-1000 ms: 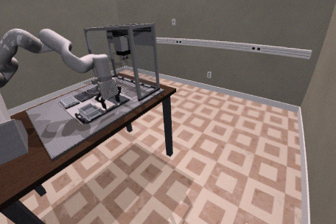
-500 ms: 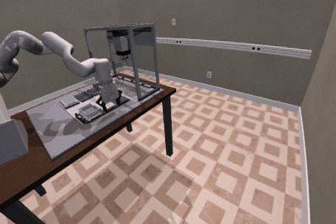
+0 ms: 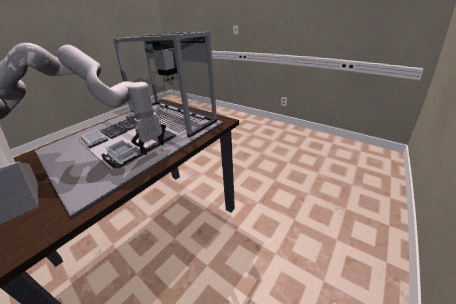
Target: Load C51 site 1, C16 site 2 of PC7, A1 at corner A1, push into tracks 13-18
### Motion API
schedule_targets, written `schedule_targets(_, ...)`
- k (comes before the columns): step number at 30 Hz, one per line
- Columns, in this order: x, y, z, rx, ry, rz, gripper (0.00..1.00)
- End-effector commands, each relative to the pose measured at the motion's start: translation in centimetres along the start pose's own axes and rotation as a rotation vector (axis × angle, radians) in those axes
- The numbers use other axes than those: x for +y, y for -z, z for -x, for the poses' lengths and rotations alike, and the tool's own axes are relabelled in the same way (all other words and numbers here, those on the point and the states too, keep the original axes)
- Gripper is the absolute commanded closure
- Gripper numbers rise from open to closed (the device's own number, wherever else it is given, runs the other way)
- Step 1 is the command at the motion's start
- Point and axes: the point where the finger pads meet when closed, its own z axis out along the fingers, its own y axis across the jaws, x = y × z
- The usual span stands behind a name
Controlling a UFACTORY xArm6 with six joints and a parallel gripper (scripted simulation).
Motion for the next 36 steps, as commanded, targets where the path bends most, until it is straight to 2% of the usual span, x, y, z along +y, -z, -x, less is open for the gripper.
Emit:
schedule_targets(1, 0.2, 0.1, 0.1, -0.003, 0.001, 0.004, 0.00)
schedule_targets(36, 0.2, -1.8, 0.1, -0.003, 0.001, 0.004, 0.00)
